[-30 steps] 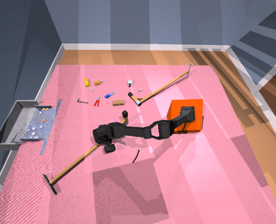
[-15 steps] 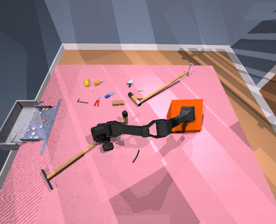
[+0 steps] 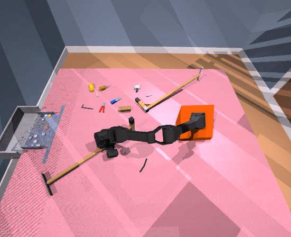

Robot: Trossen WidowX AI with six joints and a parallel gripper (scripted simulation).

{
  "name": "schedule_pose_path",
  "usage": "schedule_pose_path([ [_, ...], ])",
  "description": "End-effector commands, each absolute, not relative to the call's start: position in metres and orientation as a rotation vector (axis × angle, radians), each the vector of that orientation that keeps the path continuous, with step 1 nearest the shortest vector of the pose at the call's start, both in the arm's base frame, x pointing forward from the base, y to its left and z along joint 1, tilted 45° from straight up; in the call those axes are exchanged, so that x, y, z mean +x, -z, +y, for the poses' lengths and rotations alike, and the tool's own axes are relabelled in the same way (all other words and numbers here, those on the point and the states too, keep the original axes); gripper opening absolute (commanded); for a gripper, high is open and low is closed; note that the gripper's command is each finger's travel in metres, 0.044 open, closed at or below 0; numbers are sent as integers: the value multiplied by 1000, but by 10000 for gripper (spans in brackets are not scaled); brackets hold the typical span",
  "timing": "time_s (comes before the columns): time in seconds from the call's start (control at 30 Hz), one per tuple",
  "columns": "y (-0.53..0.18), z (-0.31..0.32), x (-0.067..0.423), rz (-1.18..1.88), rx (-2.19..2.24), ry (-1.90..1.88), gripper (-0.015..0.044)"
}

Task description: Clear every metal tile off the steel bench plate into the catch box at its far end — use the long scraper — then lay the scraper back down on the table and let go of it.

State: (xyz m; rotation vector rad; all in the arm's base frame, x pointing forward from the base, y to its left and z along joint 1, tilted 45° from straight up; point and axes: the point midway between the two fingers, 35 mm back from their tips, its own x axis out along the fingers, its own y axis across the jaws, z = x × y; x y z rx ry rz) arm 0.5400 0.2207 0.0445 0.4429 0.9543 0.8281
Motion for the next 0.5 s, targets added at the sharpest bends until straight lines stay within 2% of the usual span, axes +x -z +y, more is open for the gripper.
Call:
schedule_pose_path([
  [0.0, -40, 219, 543, 955, 440, -831, 0],
  [0.47, -32, 212, 553, 954, 440, -831, 0],
])
